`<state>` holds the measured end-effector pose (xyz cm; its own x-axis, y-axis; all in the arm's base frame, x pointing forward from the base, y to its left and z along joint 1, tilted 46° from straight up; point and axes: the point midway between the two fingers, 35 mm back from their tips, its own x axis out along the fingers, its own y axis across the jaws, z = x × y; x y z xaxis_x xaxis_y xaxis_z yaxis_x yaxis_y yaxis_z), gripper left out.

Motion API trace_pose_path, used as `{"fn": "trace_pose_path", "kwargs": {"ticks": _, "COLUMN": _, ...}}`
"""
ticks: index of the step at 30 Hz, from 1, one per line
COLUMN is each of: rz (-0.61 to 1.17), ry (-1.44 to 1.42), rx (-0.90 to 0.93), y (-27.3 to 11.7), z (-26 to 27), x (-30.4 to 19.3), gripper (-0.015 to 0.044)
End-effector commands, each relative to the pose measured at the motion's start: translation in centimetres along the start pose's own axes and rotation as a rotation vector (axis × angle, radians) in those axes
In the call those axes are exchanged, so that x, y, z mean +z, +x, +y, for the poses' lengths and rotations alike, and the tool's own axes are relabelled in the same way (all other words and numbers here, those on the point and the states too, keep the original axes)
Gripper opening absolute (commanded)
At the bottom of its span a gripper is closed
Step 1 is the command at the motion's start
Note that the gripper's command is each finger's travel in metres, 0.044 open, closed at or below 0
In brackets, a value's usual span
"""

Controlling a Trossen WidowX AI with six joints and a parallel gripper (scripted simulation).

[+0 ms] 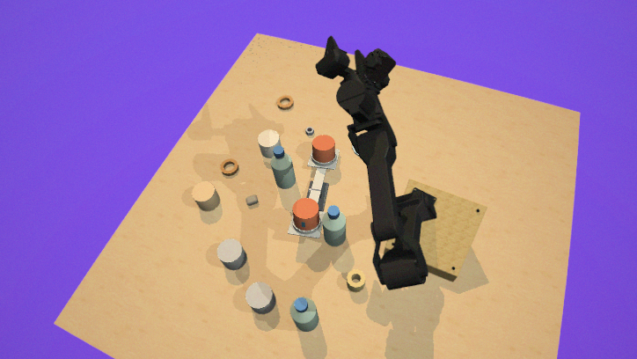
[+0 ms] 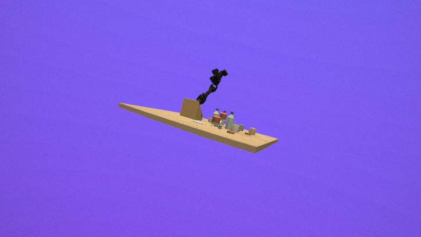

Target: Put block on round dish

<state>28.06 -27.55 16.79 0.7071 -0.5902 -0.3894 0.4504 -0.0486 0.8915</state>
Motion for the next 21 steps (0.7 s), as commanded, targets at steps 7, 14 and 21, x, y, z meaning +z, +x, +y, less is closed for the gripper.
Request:
{"fn": "trace_pose_path", "kwargs": {"ticks": 7, "rz": 0.173, "ry": -0.260, "rx": -0.137, "y": 0.4, "z": -4.3, "x": -2.2, "gripper": 0.0440}}
{"fn": "trace_pose_path", "kwargs": {"ticks": 14, "rz": 0.324, "ry": -0.433, "rx": -0.203, "y": 0.1, "z": -7.3, "x": -3.8, "gripper": 0.0440}}
{"fn": "trace_pose_path", "kwargs": {"ticks": 21, "rz": 0.496, "ry": -0.590, "rx": -0.233, "y": -0.8, "z": -10.1, "x": -5.5, "gripper": 0.0440}}
